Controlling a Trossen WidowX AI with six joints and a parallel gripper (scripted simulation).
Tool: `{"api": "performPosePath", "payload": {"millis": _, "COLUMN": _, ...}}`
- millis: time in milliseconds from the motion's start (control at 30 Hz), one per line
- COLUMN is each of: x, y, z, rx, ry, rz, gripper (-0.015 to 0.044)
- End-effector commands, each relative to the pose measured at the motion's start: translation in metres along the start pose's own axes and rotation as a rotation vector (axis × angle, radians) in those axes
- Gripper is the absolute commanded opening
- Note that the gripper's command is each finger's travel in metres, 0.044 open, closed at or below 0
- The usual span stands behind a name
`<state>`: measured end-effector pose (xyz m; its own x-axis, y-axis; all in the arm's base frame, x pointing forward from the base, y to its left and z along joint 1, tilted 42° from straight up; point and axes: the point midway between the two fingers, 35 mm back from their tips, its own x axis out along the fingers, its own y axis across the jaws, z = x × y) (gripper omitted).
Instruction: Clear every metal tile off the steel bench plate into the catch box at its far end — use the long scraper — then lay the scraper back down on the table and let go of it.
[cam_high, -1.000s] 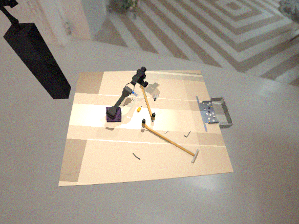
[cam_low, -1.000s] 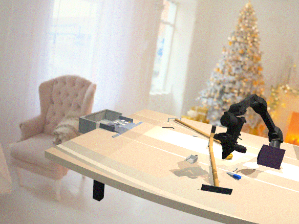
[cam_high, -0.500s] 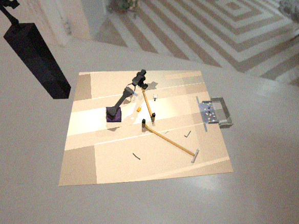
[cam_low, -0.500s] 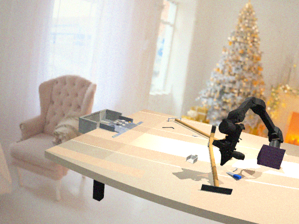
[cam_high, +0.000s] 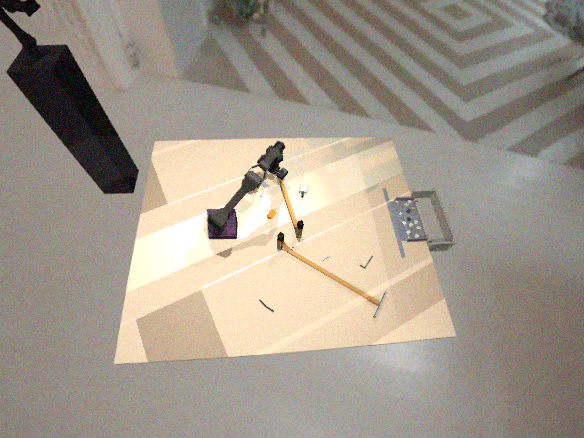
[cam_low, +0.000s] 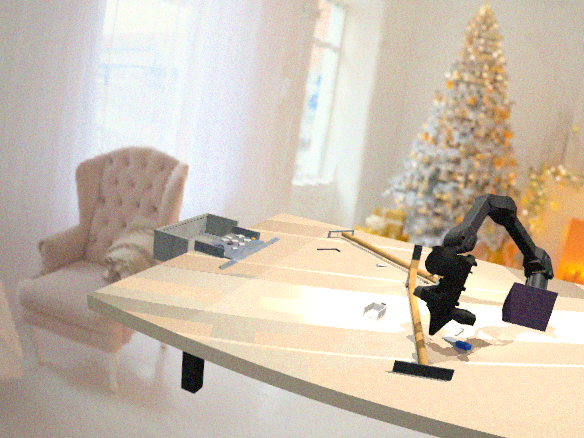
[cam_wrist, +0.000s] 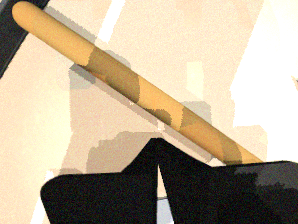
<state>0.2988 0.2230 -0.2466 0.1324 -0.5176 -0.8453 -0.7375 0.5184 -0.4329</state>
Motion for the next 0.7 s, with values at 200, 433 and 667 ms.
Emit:
{"api": "performPosePath", "payload": {"millis": 200, "x": 0.017, "y": 0.0, "z": -0.01, "rx": -0.005, "ry": 0.007, "rz": -0.005, "gripper": 0.0}}
{"api": "performPosePath", "payload": {"millis": 433, "x": 0.013, "y": 0.008, "z": -0.016, "rx": -0.006, "ry": 0.005, "rz": -0.003, "gripper": 0.0}}
{"api": "performPosePath", "payload": {"millis": 667, "x": 0.01, "y": 0.016, "z": -0.022, "rx": -0.007, "ry": 0.003, "rz": 0.0, "gripper": 0.0}}
